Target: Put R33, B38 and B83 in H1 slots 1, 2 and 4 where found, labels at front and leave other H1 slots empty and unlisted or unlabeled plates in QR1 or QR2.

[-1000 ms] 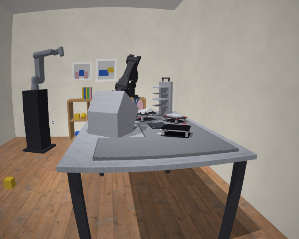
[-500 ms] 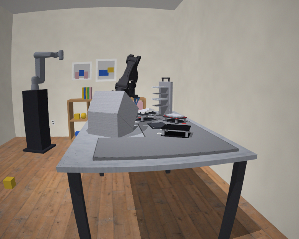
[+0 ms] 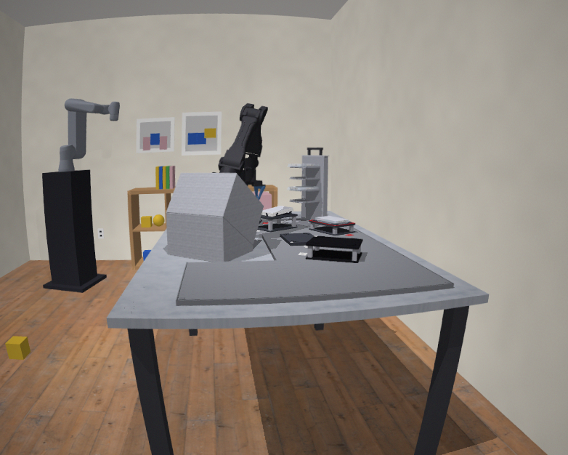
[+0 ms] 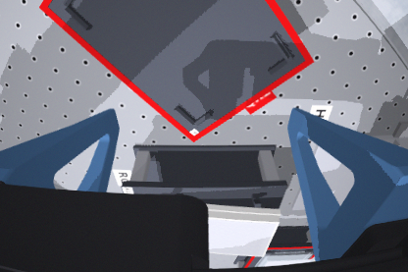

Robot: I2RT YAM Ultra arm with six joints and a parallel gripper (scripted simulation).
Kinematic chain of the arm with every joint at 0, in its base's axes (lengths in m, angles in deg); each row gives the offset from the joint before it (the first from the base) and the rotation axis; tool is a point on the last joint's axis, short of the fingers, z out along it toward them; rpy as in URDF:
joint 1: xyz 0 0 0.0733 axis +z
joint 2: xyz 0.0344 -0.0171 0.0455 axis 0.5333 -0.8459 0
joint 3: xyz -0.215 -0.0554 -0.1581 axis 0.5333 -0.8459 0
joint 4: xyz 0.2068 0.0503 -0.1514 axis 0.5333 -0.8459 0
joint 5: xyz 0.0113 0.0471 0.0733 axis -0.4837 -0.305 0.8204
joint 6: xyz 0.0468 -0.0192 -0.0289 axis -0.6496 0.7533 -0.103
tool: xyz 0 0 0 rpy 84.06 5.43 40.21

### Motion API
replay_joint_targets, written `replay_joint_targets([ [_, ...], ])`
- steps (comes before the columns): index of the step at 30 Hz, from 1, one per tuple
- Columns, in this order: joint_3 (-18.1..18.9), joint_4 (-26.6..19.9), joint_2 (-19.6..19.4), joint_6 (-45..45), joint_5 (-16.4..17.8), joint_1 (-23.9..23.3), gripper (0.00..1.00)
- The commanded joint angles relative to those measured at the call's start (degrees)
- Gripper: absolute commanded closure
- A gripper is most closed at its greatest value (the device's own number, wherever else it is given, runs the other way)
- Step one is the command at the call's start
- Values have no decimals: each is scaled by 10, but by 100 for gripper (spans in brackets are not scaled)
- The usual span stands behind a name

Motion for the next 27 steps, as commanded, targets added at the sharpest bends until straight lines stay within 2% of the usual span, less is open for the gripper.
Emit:
replay_joint_targets([
  [1, 2, 6, 4, 1, 4, 1, 0],
  [23, 2, 6, 4, 1, 4, 1, 0],
  [24, 11, 10, 10, 2, 7, 2, 0],
  [27, 16, -12, 23, -2, 7, 8, 0],
])
